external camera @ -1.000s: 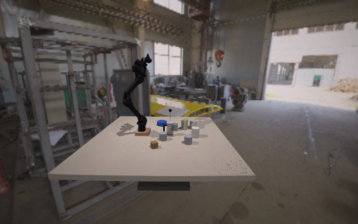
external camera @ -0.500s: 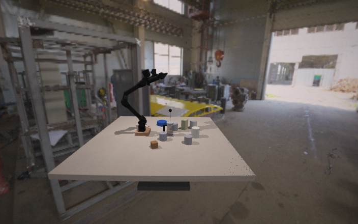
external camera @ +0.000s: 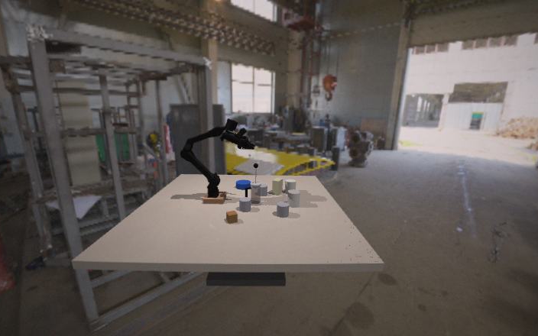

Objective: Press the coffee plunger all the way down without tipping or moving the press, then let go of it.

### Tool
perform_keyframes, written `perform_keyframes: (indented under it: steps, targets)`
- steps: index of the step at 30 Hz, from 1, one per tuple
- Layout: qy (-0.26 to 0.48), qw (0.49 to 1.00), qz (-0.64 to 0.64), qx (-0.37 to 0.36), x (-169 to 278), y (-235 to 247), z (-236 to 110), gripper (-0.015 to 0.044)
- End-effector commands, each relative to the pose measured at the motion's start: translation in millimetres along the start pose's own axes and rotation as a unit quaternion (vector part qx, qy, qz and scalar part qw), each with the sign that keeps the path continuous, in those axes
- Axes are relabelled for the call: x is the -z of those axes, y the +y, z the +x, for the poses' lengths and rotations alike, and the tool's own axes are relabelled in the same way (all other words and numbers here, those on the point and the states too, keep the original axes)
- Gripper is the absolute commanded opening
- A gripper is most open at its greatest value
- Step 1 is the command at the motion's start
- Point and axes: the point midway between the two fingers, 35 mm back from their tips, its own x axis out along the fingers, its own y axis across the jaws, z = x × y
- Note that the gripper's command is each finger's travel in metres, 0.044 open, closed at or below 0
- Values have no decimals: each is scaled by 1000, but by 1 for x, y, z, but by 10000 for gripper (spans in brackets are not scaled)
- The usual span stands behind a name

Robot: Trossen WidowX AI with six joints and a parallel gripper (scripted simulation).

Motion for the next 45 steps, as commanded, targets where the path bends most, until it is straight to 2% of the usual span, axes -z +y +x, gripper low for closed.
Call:
perform_keyframes:
  steps: [1,11,44,45]
  targets:
    - [60,997,19,39,35,-17,0,440]
    - [59,997,20,42,90,-18,22,440]
    - [58,997,21,44,93,-23,61,440]
    - [58,997,21,44,93,-23,61,414]
